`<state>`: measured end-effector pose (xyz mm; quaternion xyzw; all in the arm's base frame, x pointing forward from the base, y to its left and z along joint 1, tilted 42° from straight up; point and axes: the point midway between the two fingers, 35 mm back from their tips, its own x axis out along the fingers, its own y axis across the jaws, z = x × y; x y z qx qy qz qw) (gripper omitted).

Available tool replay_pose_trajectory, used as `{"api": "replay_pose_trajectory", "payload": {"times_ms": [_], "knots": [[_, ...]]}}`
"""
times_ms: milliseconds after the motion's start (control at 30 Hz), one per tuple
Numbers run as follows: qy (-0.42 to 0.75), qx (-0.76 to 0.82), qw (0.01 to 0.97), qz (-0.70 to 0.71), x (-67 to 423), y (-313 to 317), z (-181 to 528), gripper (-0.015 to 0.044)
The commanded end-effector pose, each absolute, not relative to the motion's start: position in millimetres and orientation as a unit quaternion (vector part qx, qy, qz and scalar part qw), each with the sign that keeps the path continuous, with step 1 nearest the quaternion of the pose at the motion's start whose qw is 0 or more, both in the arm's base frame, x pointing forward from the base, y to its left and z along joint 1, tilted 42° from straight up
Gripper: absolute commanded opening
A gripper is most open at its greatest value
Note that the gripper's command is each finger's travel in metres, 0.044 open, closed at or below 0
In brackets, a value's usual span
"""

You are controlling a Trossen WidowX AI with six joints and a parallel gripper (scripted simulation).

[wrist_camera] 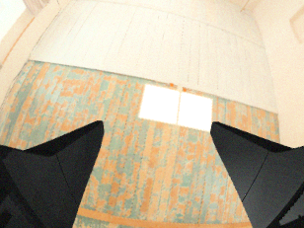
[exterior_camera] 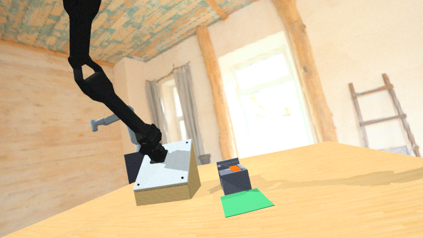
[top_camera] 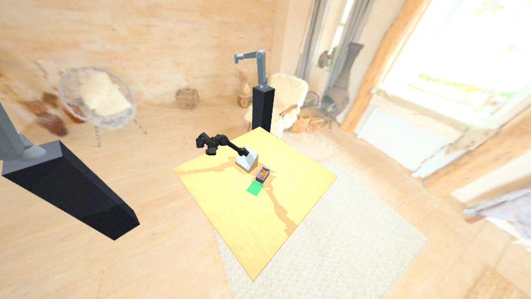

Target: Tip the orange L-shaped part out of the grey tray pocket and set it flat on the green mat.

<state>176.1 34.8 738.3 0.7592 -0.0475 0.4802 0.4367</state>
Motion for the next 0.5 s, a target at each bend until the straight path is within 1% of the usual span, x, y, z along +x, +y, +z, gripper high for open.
{"api": "replay_pose_trajectory", "payload": {"times_ms": [0, 33, 100, 167, 233, 267, 433, 467], "knots": [[-0.047, 0.763, 0.431, 0.479, 180, 34, 737, 0.0374], [-0.045, 0.762, 0.436, 0.477, 184, 35, 735, 0.0347], [-0.045, 0.775, 0.438, 0.453, 205, 32, 725, 0.0295], [-0.047, 0.794, 0.456, 0.399, 251, 27, 701, 0.0242], [-0.046, 0.8, 0.463, 0.378, 267, 26, 690, 0.019], [-0.045, 0.803, 0.469, 0.365, 277, 26, 684, 0.018], [-0.035, 0.811, 0.513, 0.278, 337, 27, 634, 0.018], [-0.027, 0.798, 0.538, 0.27, 348, 32, 621, 0.018]]}}
